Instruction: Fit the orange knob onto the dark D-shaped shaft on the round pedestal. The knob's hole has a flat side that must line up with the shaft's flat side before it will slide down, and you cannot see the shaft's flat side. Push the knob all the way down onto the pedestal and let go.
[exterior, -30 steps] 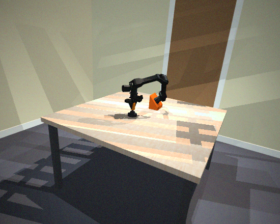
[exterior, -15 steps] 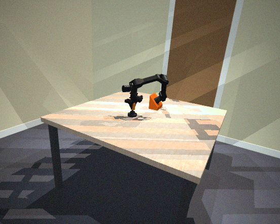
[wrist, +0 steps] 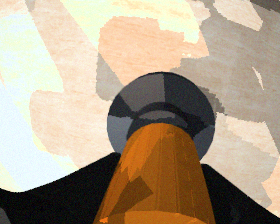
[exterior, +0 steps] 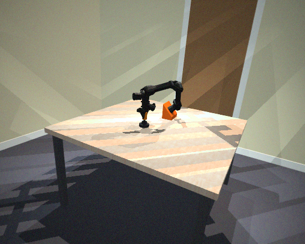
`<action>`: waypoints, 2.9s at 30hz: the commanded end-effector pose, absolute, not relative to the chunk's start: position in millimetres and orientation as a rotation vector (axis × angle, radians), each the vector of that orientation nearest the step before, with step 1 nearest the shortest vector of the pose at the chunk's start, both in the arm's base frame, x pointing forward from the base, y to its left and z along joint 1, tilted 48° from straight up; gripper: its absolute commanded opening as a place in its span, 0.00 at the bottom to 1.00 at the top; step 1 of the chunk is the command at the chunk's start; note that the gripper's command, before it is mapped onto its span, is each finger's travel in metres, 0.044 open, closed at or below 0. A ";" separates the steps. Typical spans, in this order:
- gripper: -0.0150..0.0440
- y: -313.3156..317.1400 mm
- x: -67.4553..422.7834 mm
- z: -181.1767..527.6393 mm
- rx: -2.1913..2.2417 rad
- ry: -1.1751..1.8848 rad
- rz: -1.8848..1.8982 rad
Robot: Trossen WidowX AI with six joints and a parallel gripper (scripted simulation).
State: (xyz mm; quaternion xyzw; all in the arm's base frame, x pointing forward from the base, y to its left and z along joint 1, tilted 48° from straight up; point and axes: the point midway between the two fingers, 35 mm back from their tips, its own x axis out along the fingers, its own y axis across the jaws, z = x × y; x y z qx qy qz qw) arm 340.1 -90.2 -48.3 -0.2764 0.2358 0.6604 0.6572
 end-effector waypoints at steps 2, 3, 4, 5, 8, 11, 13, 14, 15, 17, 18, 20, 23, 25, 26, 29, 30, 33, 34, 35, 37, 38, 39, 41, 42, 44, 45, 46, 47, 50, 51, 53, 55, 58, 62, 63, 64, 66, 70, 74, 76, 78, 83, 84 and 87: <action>0.25 -94.6 340.9 -46.9 -0.669 0.499 1.504; 0.25 -94.5 340.7 -46.9 -0.669 0.499 1.504; 0.25 -94.3 340.6 -47.1 -0.669 0.499 1.504; 0.25 -94.0 340.4 -47.4 -0.669 0.499 1.504; 0.25 -93.0 339.6 -48.1 -0.669 0.499 1.504; 0.25 -92.1 338.4 -48.4 -0.669 0.499 1.504; 0.25 -91.8 338.0 -48.2 -0.669 0.499 1.504; 0.25 -91.8 338.3 -47.9 -0.669 0.499 1.504; 0.25 -92.0 338.6 -47.7 -0.669 0.499 1.504; 0.25 -92.2 339.2 -47.3 -0.669 0.499 1.504; 0.25 -92.3 339.4 -47.2 -0.669 0.499 1.504; 0.25 -92.2 339.6 -47.3 -0.669 0.499 1.504; 0.25 -89.9 339.7 -49.4 -0.669 0.499 1.504; 0.25 -89.3 339.4 -49.5 -0.669 0.499 1.504; 0.25 -88.8 339.3 -49.6 -0.668 0.499 1.504; 0.25 -88.6 339.3 -49.4 -0.668 0.499 1.504; 0.25 -88.5 339.2 -49.3 -0.668 0.499 1.504; 0.25 -88.5 339.2 -49.3 -0.668 0.499 1.504; 0.25 -88.5 339.2 -49.3 -0.668 0.499 1.504; 0.25 -89.4 339.0 -48.7 -0.668 0.499 1.504; 0.25 -90.9 338.8 -47.4 -0.669 0.499 1.504; 0.25 -91.3 338.8 -47.1 -0.669 0.499 1.504; 0.25 -91.8 339.0 -46.8 -0.669 0.499 1.504; 0.25 -92.3 339.2 -46.4 -0.676 0.492 1.507; 0.25 -92.4 339.2 -46.4 -0.689 0.480 1.513; 0.25 -92.7 339.3 -46.3 -0.736 0.435 1.533; 0.25 -93.0 339.4 -46.3 -0.766 0.407 1.545; 0.25 -93.4 339.6 -46.5 -0.800 0.375 1.558; 0.25 -93.9 339.8 -46.8 -0.823 0.352 1.566; 0.25 -94.9 340.2 -48.0 -0.831 0.344 1.569; 0.25 -94.9 340.3 -48.0 -0.831 0.344 1.569; 0.25 -92.1 340.6 -50.1 -0.831 0.344 1.569; 0.25 -90.7 340.8 -50.6 -0.831 0.344 1.569; 0.25 -90.7 341.0 -51.4 -0.831 0.344 1.569; 0.25 -90.3 340.6 -51.3 -0.831 0.344 1.569; 0.25 -90.3 340.6 -51.3 -0.831 0.344 1.569; 0.25 -90.3 340.6 -51.3 -0.831 0.344 1.569; 0.25 -91.0 340.3 -50.6 -0.831 0.344 1.569; 0.25 -92.3 339.0 -47.4 -0.831 0.344 1.569; 0.25 -92.1 338.1 -45.9 -0.873 0.302 1.585; 0.25 -91.9 337.4 -45.1 -0.927 0.247 1.604; 0.25 -91.9 336.6 -44.5 -0.984 0.189 1.622; 0.25 -91.7 336.9 -45.1 -0.992 0.181 1.624; 0.25 -91.6 337.0 -45.4 -0.992 0.181 1.624; 0.25 -91.1 337.3 -46.8 -0.992 0.181 1.624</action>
